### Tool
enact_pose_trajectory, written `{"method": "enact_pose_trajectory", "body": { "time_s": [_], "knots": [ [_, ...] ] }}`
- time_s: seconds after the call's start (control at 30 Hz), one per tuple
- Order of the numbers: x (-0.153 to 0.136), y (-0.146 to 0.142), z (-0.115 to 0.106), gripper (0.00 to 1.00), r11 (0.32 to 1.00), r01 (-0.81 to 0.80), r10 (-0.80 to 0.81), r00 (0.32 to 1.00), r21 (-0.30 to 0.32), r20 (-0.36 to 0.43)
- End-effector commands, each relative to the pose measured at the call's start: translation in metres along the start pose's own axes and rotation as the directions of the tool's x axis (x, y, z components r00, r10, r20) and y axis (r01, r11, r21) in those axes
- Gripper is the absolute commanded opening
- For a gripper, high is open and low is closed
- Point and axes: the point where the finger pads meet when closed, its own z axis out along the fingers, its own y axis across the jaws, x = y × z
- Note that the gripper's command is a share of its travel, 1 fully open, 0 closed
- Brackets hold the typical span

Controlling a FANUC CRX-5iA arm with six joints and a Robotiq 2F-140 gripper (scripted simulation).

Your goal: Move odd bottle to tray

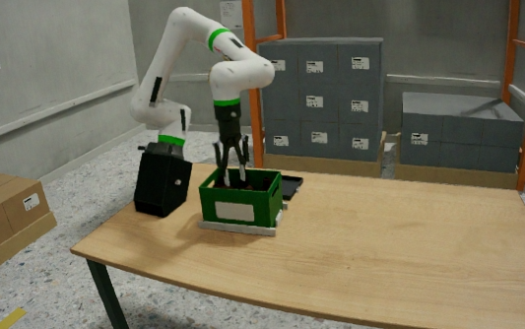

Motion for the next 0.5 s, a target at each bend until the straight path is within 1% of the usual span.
{"method": "enact_pose_trajectory", "body": {
  "time_s": [0.0,0.47],
  "knots": [
    [-0.0005,-0.0001,-0.0007,0.44,1.000,0.000,0.000,1.000,0.000,0.002],
    [-0.0005,-0.0001,0.0034,0.44,1.000,0.000,0.000,1.000,0.000,0.002]
  ]
}}
